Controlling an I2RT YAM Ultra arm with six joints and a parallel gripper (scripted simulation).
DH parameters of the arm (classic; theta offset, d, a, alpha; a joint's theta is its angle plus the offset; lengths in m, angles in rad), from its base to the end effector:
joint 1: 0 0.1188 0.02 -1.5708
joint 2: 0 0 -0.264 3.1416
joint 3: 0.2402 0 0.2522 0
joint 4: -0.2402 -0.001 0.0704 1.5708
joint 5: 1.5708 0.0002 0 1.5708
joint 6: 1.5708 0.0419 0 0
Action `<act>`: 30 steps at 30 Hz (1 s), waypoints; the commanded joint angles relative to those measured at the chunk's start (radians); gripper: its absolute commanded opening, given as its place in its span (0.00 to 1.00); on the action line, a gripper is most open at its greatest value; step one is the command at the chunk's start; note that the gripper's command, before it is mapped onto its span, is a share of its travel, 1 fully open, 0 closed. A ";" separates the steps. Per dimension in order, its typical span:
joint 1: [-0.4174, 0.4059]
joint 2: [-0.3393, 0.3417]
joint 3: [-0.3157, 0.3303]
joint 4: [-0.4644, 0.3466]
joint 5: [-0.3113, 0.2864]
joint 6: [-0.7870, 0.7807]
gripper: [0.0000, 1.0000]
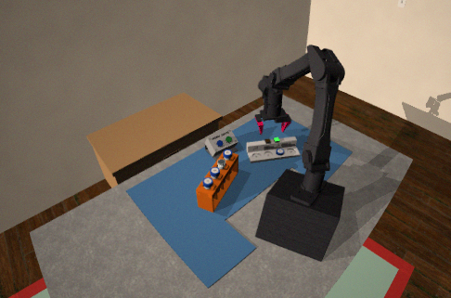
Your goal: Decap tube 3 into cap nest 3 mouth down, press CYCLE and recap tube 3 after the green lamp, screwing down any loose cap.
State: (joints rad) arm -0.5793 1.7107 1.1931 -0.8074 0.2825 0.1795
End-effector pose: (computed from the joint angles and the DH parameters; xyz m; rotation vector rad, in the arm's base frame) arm 0.2670 -0.1875 0.2038 1.1289 2.6929 -0.4785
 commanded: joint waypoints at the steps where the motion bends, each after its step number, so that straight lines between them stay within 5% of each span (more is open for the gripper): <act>1: 0.002 -0.007 0.003 0.003 -0.001 -0.003 1.00; 17: 0.002 -0.007 0.003 0.003 -0.001 -0.003 1.00; 18: 0.004 -0.036 -0.010 -0.014 0.000 -0.001 0.47; 27: 0.023 -0.289 -0.076 -0.207 0.004 0.018 0.47; 30: 0.025 -0.316 -0.079 -0.232 0.005 0.021 0.47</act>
State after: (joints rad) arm -0.5587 1.4147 1.1191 -0.9703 0.2855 0.1917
